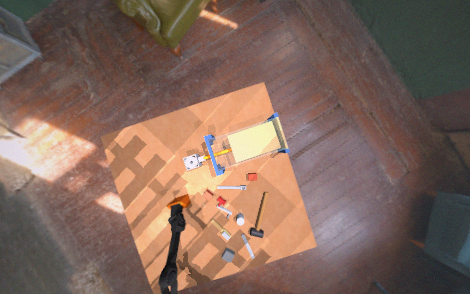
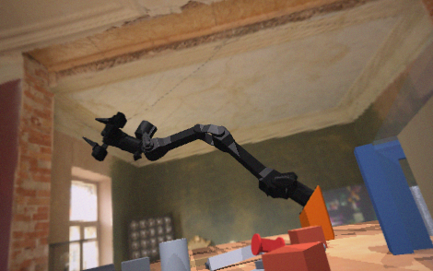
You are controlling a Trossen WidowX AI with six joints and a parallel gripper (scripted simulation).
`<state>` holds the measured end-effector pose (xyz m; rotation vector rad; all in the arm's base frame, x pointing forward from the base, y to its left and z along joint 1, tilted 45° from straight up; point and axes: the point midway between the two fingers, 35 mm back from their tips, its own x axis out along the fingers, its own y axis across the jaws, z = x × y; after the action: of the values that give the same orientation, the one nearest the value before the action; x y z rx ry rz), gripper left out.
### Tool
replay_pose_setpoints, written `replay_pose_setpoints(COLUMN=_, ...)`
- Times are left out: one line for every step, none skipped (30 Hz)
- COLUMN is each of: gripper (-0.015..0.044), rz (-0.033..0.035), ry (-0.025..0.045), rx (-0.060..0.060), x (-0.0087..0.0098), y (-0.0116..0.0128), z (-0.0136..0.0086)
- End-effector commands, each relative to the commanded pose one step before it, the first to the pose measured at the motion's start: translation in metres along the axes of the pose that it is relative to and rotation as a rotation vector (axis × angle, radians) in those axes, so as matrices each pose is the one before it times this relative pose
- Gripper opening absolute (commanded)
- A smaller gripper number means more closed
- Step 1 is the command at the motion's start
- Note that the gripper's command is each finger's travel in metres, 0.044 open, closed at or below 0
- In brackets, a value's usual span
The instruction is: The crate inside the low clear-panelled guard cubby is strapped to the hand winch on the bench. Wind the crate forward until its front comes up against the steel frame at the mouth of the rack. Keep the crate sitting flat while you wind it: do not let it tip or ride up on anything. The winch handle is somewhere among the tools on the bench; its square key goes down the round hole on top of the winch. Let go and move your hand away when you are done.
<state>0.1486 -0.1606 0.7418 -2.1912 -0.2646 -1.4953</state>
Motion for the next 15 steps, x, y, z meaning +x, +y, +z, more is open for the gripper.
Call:
replay_pose_setpoints(gripper=0.0426, rz=0.00747, ry=0.00131, rx=0.0125, x=-0.00015, y=0.00249, z=0.00059)
replay_pose_setpoints(gripper=0.0440, rz=0.02245, ry=0.00408, rx=0.0373, x=-0.00049, y=0.00750, z=0.00179)
replay_pose_setpoints(gripper=0.0440, rz=0.03755, ry=0.00736, rx=0.0615, x=-0.00084, y=0.01263, z=0.00289)
replay_pose_setpoints(gripper=0.0440, rz=0.04585, ry=0.00992, rx=0.0736, x=-0.00096, y=0.01559, z=0.00320)
replay_pose_setpoints(gripper=0.0440, rz=0.04607, ry=0.01105, rx=0.0724, x=-0.00083, y=0.01587, z=0.00273)
replay_pose_setpoints(gripper=0.0440, rz=0.04624, ry=0.01223, rx=0.0710, x=-0.00070, y=0.01613, z=0.00224)
replay_pose_setpoints(gripper=0.0440, rz=0.04636, ry=0.01348, rx=0.0697, x=-0.00058, y=0.01636, z=0.00172)
replay_pose_setpoints(gripper=0.0440, rz=0.04643, ry=0.01479, rx=0.0682, x=-0.00045, y=0.01657, z=0.00120)
replay_pose_setpoints(gripper=0.0440, rz=0.04472, ry=0.01552, rx=0.0643, x=-0.00031, y=0.01613, z=0.00062)
replay_pose_setpoints(gripper=0.0440, rz=0.03525, ry=0.01317, rx=0.0497, x=-0.00011, y=0.01283, z=0.00004)
replay_pose_setpoints(gripper=0.0440, rz=0.03719, ry=0.01484, rx=0.0515, x=-0.00006, y=0.01364, z=-0.00030)
replay_pose_setpoints(gripper=0.0440, rz=0.03856, ry=0.01646, rx=0.0525, x=0.00000, y=0.01427, z=-0.00069)
replay_pose_setpoints(gripper=0.0440, rz=0.03963, ry=0.01811, rx=0.0530, x=0.00007, y=0.01480, z=-0.00113)
replay_pose_setpoints(gripper=0.0440, rz=0.04004, ry=0.01961, rx=0.0526, x=0.00015, y=0.01509, z=-0.00159)
replay_pose_setpoints(gripper=0.0440, rz=0.03995, ry=0.02097, rx=0.0516, x=0.00022, y=0.01521, z=-0.00206)
